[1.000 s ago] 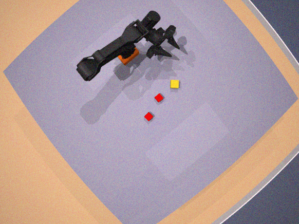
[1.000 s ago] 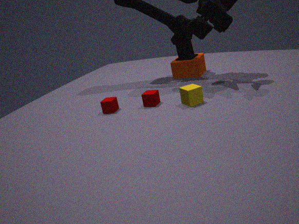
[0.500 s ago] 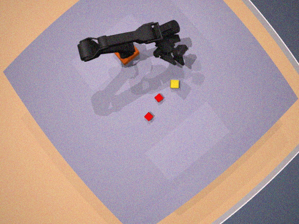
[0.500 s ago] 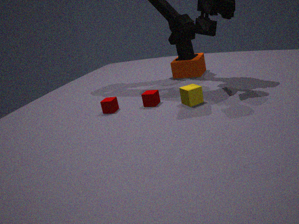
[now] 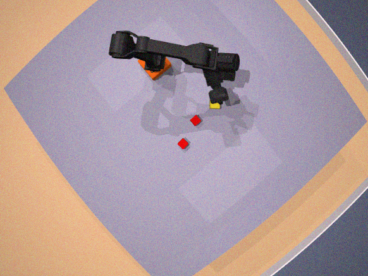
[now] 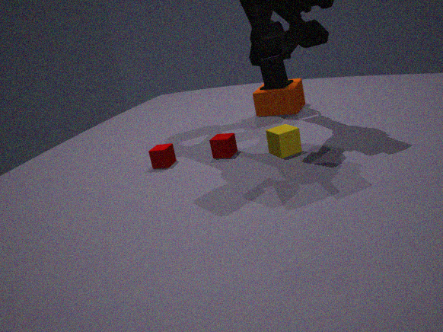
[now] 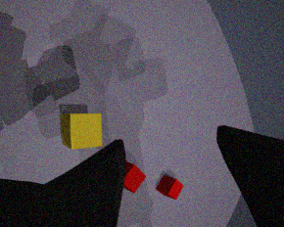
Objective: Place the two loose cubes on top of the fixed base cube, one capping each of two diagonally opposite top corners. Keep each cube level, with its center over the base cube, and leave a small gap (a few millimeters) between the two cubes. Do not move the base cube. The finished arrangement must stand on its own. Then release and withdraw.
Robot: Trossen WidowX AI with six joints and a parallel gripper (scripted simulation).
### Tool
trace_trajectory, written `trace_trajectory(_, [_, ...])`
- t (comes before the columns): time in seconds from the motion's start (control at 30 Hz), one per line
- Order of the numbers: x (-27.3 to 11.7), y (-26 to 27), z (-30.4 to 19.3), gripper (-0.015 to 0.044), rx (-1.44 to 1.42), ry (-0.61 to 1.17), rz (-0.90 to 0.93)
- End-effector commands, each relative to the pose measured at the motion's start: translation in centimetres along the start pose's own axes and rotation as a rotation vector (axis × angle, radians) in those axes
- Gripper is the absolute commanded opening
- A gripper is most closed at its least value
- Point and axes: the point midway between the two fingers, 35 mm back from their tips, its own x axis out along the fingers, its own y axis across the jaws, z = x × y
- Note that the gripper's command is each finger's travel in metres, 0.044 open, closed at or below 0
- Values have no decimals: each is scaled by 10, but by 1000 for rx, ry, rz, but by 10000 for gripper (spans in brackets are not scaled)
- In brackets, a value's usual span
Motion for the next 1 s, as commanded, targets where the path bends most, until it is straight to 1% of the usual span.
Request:
trace_trajectory(0.0, [13, -15, -6, 265, 214, 70, 50])
trace_trajectory(0.27, [42, -41, -30, 265, 666, 244, 127])
trace_trajectory(0.5, [65, -62, -59, 265, 1083, 413, 160])
trace_trajectory(0.97, [100, -98, -135, 265, 1959, 786, 121])
